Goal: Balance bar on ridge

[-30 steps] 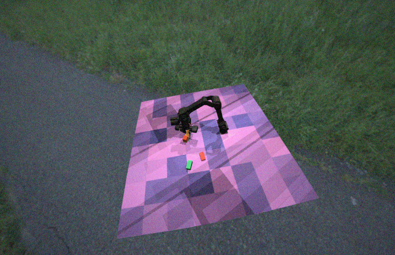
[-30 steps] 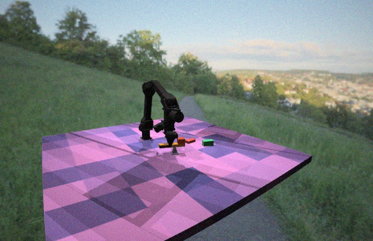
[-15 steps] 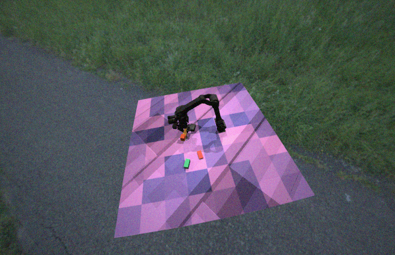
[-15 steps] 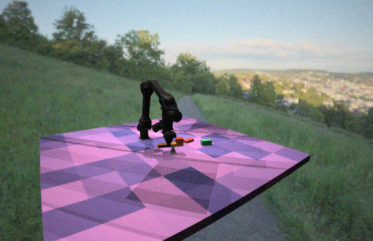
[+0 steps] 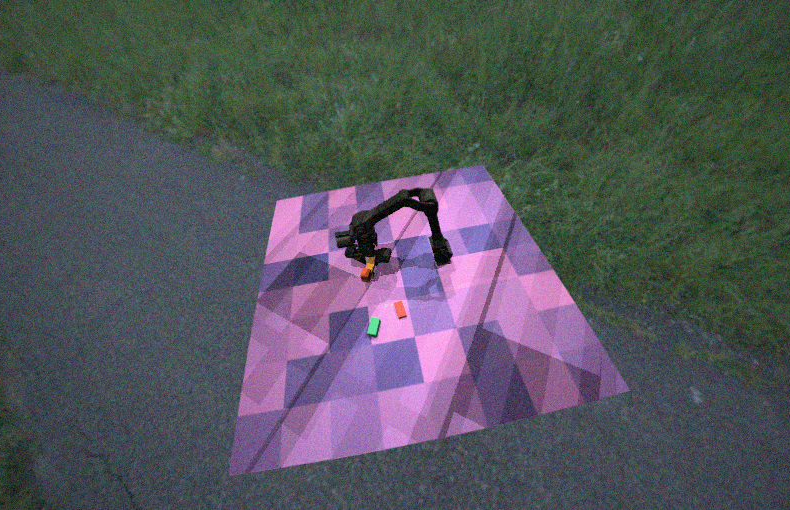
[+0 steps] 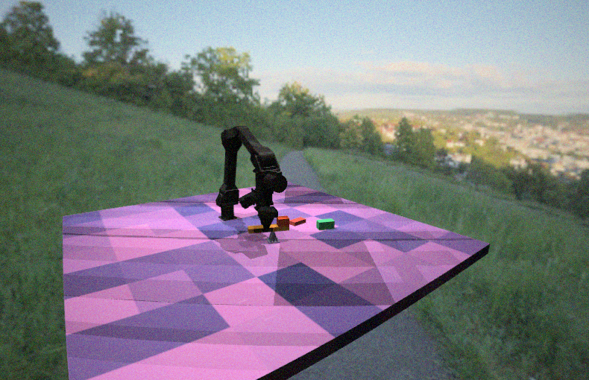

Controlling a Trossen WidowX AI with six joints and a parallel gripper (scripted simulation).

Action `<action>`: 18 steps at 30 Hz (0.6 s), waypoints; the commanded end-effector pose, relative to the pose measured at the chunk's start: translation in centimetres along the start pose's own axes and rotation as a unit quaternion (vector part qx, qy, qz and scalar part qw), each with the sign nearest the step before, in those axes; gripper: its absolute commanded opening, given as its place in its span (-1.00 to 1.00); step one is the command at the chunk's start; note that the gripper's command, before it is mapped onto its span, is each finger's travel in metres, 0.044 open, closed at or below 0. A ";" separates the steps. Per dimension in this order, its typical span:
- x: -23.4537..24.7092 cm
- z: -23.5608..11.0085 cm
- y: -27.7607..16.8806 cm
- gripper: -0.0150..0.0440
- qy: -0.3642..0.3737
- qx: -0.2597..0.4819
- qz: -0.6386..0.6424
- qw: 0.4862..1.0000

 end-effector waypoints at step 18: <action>0.0 -9.8 0.0 1.00 0.000 0.000 0.000 1.000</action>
Point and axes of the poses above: the point midway between the two fingers, 35 mm back from their tips, its own z axis out along the fingers, its own x axis across the jaws, y = z × x, the point moved 8 cm from there along -z, back along the fingers, and after that the axes turned 15 degrees about z, right-handed, at the moved point
